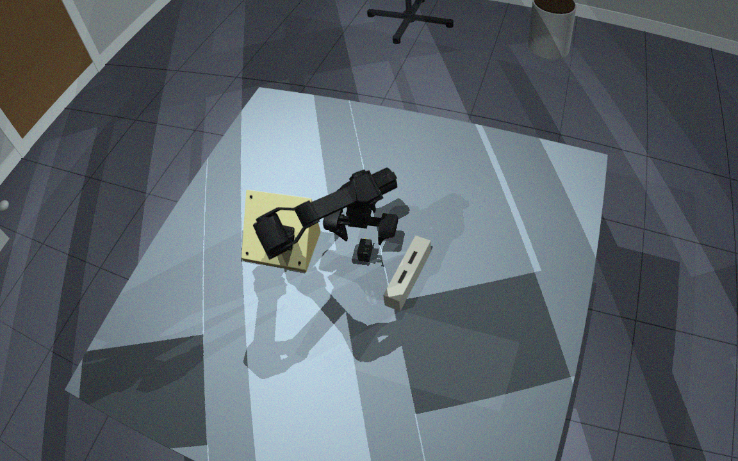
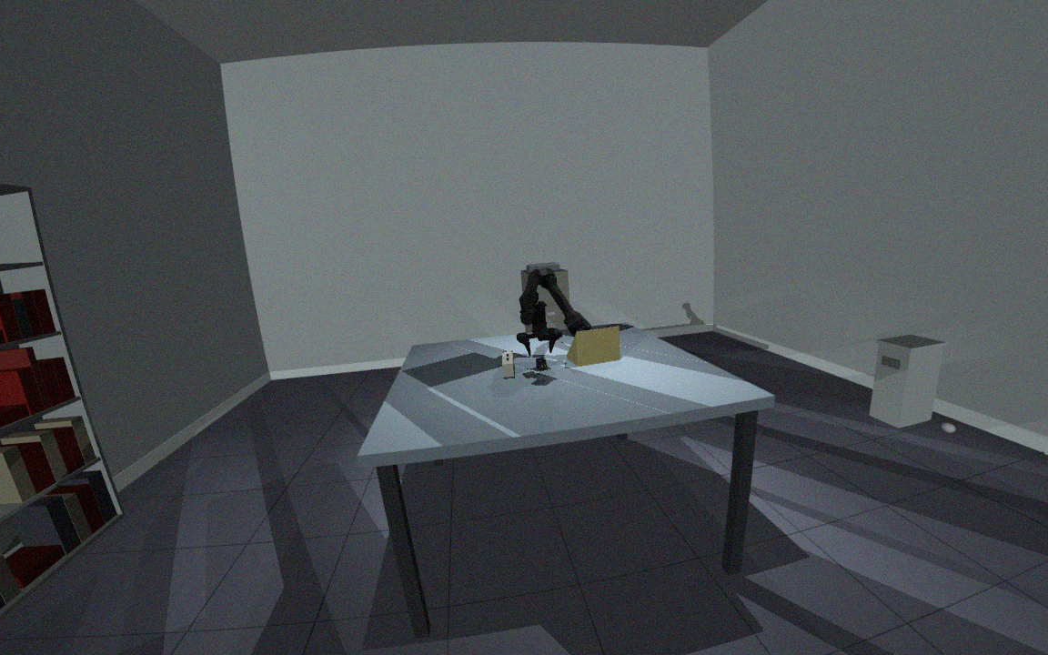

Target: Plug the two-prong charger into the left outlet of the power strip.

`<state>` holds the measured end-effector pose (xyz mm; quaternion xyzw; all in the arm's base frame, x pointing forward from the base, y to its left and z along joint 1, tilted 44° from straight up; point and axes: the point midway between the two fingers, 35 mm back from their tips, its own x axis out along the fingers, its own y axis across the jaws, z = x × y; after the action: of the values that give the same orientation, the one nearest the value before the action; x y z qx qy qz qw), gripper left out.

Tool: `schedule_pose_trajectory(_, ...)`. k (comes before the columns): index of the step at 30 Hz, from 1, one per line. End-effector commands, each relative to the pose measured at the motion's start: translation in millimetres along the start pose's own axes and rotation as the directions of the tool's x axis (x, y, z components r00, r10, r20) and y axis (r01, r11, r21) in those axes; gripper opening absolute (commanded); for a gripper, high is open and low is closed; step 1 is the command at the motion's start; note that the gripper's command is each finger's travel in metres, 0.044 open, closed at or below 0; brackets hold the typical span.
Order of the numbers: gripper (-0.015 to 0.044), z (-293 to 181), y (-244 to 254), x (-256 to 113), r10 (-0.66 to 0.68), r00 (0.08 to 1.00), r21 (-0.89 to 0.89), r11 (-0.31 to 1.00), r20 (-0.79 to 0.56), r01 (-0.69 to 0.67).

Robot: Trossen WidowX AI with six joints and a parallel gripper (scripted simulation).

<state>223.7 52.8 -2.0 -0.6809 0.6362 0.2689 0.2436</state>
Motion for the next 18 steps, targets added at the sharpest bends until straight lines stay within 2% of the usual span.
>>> schedule_pose_trajectory(1, 0.0440, 0, 0, 6, 0.000, 1.000, -0.005, 1.000, -0.006, 0.000)
schedule_pose_trajectory(18, 0.0440, 1, -1, 29, -0.001, 1.000, -0.005, 1.000, -0.005, 0.001)
